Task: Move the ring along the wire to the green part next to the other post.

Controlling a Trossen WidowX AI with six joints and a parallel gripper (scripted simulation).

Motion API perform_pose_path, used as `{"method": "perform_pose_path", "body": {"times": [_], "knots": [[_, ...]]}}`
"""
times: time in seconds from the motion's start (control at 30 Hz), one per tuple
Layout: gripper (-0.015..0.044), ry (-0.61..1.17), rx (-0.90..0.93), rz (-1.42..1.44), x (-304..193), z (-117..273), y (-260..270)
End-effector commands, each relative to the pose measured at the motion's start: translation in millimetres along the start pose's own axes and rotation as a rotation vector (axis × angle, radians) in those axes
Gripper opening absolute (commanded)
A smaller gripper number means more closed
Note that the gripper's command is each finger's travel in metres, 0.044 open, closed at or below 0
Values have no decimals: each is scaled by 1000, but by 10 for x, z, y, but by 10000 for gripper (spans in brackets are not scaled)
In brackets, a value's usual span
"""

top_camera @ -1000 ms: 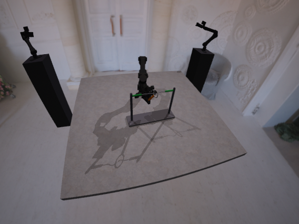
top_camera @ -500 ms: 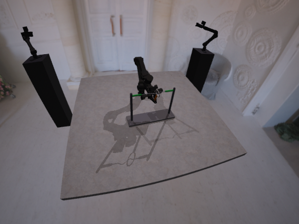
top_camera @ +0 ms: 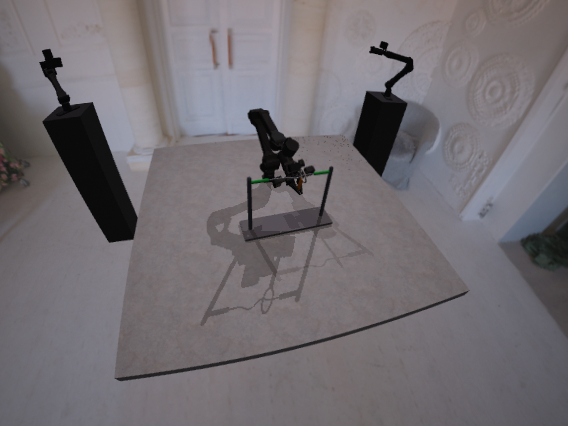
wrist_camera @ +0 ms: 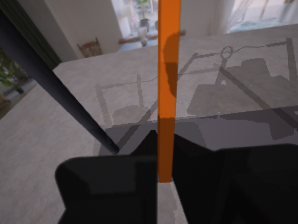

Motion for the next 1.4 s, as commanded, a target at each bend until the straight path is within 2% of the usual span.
{"method": "perform_pose_path", "body": {"times": [0.0,0.5,1.37], "knots": [[-150,-3,-27,14,-2,1,38],[-150,-11,-99,113,-29,-11,124],[-150,-19,-109,137,-94,-48,349]]}}
Point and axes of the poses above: the point midway between the two fingers, 35 mm back from their tips, its own z axis back along the fingers, its own y axis across the jaws, x = y × z, the point moved 9 cm from there along z, back along the fingers, and after that the axes turned 6 degrees about -z, right-handed, at the moved point
